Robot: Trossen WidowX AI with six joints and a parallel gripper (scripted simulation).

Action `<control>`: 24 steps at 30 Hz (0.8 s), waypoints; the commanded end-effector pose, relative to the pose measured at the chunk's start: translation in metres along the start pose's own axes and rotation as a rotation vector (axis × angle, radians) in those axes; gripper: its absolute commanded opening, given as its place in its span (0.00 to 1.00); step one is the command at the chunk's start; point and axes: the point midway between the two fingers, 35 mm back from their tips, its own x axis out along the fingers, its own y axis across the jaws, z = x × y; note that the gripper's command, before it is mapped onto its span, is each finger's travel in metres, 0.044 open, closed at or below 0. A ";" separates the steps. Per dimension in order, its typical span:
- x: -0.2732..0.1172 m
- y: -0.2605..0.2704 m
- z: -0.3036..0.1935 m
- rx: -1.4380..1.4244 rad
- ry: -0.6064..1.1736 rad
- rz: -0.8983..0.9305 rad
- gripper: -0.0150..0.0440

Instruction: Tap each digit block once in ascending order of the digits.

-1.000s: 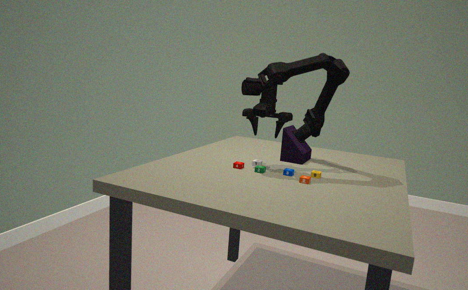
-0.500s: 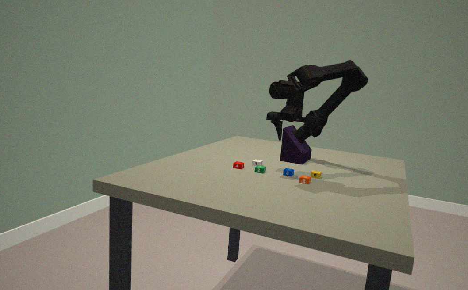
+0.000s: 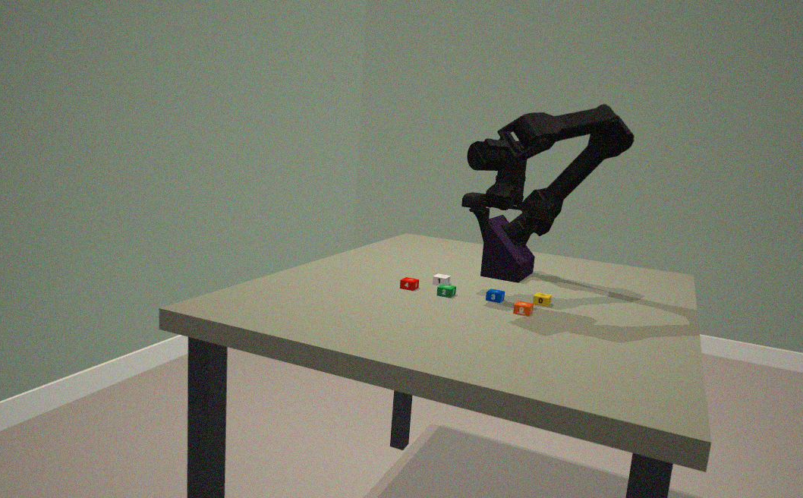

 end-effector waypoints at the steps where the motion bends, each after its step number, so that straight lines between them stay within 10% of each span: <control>1: -0.002 0.036 -0.013 -0.009 -0.004 0.002 0.93; 24: -0.001 0.086 -0.043 -0.008 -0.003 0.008 0.93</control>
